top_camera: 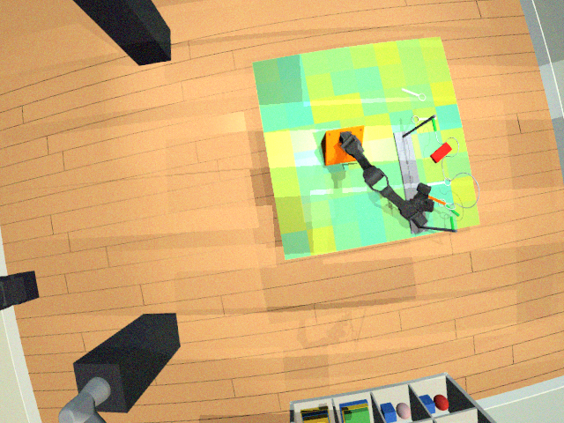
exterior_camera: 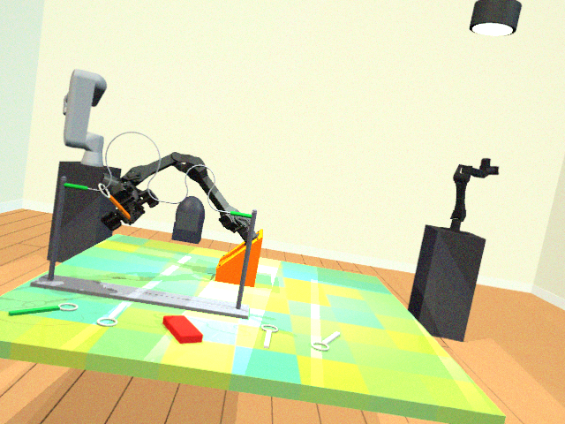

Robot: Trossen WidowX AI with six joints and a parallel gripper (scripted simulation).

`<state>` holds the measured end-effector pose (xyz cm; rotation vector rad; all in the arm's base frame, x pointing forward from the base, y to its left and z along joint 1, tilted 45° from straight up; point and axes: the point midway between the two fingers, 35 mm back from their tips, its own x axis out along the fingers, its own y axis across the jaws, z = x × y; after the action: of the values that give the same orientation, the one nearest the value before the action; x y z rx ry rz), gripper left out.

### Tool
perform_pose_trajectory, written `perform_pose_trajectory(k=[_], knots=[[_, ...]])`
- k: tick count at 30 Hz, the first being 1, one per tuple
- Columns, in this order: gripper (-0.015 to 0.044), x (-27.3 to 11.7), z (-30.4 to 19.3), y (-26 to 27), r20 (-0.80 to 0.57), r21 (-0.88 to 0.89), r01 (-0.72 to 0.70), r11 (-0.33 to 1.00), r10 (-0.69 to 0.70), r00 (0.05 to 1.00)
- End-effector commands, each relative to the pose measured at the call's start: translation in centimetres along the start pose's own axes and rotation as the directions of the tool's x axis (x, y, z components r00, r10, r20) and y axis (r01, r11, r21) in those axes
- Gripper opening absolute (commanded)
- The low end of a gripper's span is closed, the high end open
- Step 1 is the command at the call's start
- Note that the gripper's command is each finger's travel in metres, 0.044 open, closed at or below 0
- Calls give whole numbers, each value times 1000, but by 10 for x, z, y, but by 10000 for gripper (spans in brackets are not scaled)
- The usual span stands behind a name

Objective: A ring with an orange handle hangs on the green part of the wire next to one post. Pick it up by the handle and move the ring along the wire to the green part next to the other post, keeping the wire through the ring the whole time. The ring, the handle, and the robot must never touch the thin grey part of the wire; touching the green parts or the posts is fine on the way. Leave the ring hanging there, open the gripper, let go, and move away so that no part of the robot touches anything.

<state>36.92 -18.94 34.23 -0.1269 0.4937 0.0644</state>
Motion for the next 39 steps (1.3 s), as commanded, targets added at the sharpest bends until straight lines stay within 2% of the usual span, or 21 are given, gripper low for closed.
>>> perform_pose_trajectory(k=[1,39], knots=[[-150,-3,3,15,11,61,-44,997,43,999],[-150,-13,18,74,60,414,-236,879,232,971]])
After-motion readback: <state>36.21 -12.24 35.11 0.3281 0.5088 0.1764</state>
